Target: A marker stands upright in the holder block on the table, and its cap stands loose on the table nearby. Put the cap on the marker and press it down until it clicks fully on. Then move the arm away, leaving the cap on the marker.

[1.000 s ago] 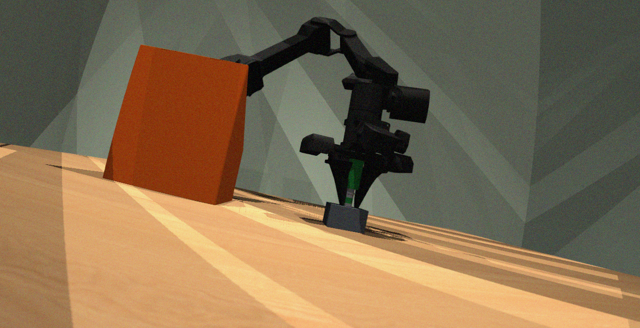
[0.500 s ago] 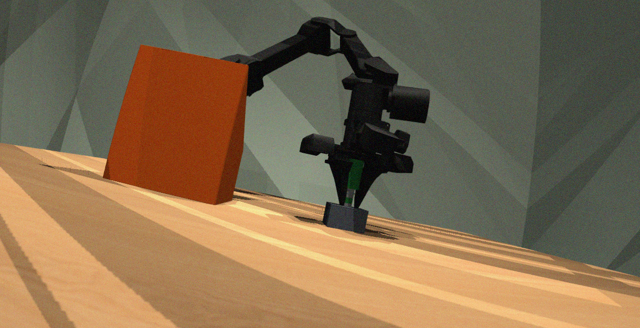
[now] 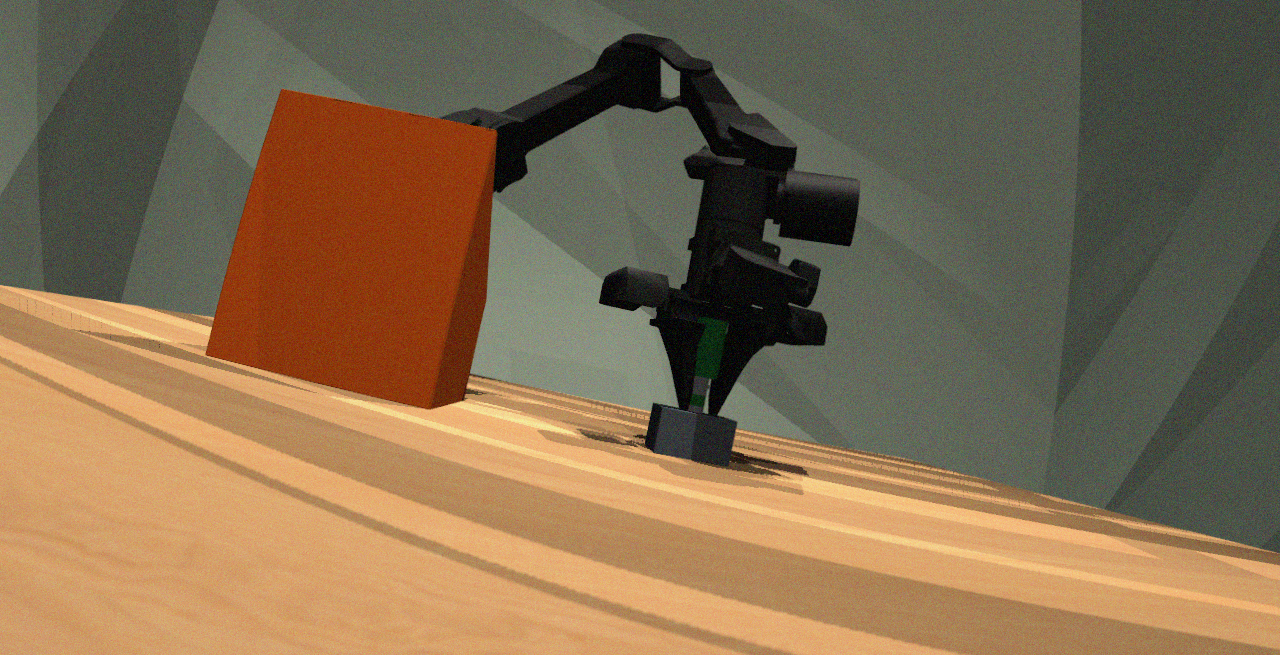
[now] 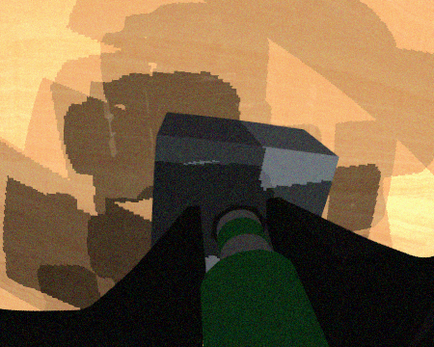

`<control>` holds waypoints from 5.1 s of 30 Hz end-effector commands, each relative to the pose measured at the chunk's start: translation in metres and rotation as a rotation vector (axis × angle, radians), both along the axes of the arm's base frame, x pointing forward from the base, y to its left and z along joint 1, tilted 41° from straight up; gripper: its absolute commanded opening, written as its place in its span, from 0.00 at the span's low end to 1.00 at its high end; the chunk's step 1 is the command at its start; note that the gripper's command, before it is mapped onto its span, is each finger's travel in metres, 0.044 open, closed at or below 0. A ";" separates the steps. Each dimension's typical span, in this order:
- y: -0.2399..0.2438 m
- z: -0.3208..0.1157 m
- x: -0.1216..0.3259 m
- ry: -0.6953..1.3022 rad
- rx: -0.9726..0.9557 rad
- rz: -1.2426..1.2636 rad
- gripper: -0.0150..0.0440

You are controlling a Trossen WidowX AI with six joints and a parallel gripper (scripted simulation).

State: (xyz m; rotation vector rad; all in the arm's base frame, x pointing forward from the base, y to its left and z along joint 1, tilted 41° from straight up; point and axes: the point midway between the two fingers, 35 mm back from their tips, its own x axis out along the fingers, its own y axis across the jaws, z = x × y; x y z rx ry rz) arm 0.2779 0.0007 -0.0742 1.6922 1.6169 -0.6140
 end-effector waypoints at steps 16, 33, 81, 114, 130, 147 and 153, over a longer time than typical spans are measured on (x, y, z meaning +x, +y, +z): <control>0.005 -0.005 0.000 0.004 -0.003 0.018 0.25; 0.005 -0.005 0.000 0.004 -0.003 0.018 0.25; -0.051 0.057 -0.005 -0.005 0.000 -0.006 1.00; -0.063 0.080 -0.008 -0.882 -0.140 1.045 0.25; -0.051 0.065 -0.006 -0.882 -0.139 1.044 0.25; -0.037 0.049 -0.004 -0.883 -0.139 1.044 0.25; -0.043 0.053 -0.001 -0.891 -0.157 1.045 0.25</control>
